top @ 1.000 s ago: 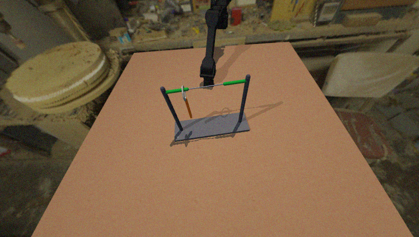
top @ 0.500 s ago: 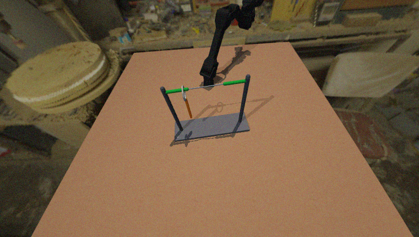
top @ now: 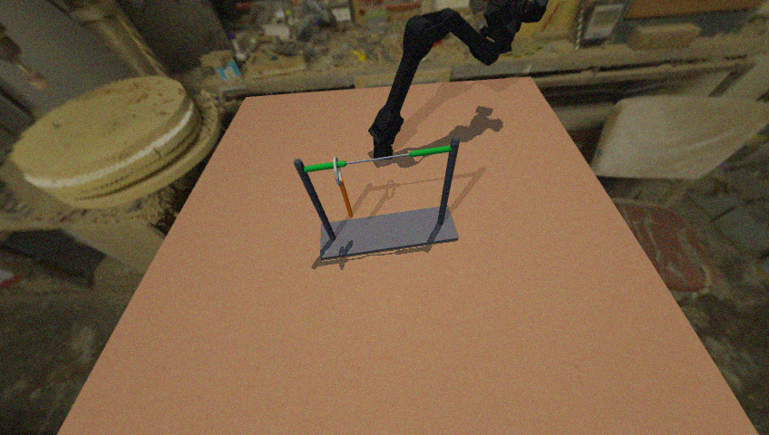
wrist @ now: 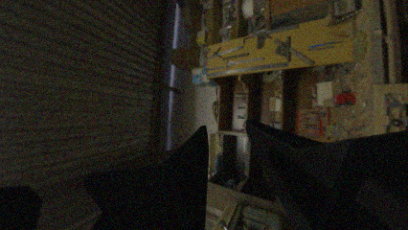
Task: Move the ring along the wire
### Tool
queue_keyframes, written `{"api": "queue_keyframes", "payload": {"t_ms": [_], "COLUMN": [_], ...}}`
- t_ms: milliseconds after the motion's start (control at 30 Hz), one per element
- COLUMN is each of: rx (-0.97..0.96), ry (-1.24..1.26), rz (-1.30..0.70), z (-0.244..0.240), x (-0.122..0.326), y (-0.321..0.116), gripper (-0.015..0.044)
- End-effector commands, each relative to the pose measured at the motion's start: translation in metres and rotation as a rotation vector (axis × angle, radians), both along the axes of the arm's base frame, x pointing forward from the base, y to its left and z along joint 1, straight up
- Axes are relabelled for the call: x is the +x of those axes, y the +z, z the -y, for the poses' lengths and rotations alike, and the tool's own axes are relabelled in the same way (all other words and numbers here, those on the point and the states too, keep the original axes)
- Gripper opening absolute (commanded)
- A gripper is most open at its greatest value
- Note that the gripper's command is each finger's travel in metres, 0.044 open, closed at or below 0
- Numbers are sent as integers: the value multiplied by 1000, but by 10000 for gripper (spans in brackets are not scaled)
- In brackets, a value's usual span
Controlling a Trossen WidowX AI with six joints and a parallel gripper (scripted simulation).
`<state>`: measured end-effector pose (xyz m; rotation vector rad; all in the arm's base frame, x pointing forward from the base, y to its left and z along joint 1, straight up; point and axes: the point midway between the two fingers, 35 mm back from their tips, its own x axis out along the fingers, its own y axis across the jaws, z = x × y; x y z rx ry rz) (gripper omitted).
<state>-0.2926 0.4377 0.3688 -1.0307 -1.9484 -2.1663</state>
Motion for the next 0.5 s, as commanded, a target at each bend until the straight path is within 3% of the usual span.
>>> {"api": "queue_keyframes", "payload": {"t_ms": [0, 467], "rx": [11, 3], "ry": [-132, -590], "rz": [21, 86], "z": [-25, -64], "x": [56, 262], "y": [6, 17], "gripper": [160, 160]}}
